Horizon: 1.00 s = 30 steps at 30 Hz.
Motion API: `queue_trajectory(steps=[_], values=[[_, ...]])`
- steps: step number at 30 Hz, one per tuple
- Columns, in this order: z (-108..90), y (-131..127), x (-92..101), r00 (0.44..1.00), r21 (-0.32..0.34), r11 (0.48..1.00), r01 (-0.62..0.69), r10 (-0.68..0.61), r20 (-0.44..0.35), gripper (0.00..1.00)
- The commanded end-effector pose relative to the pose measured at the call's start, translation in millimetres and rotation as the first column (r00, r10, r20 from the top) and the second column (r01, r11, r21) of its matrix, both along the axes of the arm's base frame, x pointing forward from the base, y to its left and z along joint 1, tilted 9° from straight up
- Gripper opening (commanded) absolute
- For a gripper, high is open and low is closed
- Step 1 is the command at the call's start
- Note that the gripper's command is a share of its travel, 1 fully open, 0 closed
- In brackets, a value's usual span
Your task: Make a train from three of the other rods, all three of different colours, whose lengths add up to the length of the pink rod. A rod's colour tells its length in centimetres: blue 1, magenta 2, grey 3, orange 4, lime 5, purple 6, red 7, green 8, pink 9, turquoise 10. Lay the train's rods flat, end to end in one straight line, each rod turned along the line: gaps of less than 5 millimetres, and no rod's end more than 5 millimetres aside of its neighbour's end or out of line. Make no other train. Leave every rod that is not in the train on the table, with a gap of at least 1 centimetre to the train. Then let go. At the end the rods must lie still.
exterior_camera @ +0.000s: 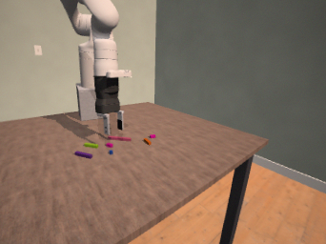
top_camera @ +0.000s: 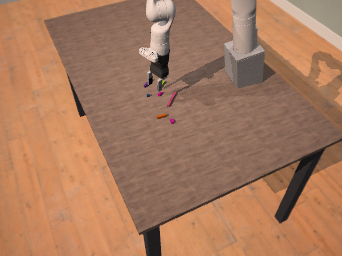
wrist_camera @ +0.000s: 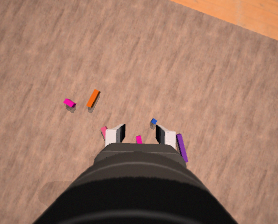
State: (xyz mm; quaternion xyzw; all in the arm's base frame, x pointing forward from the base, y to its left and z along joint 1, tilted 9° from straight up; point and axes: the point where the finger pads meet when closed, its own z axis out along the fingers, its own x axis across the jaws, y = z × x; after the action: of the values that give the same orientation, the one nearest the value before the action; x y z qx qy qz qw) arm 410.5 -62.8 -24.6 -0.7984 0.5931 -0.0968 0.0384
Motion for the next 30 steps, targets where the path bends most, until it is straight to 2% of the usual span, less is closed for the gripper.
queue_trajectory(steps=[1, 2, 4, 7, 10, 14, 19, 21, 25, 30], values=[[1.7, -5, 8.2, 0.993, 0.02, 0.993, 0.114, -0.114, 0.015, 1.0], [2.4, -7, 11.0, 0.986, 0.029, 0.986, 0.167, -0.168, 0.02, 1.0], [2.4, -7, 11.0, 0.986, 0.029, 0.986, 0.167, -0.168, 0.02, 1.0], [4.5, -15, 19.0, 0.942, 0.062, 0.941, 0.333, -0.335, 0.031, 1.0], [6.4, -22, 25.3, 0.865, 0.1, 0.863, 0.495, -0.5, 0.034, 1.0], [7.9, -29, 29.8, 0.759, 0.138, 0.755, 0.641, -0.65, 0.027, 1.0], [9.3, -36, 32.8, 0.59, 0.183, 0.581, 0.793, -0.807, 0.004, 1.0], [9.3, -36, 32.8, 0.59, 0.183, 0.581, 0.793, -0.807, 0.004, 1.0], [10.1, -40, 33.2, 0.37, 0.222, 0.353, 0.909, -0.928, -0.039, 1.0], [10.4, -41, 31.1, 0.113, 0.245, 0.086, 0.966, -0.989, -0.099, 1.0]])
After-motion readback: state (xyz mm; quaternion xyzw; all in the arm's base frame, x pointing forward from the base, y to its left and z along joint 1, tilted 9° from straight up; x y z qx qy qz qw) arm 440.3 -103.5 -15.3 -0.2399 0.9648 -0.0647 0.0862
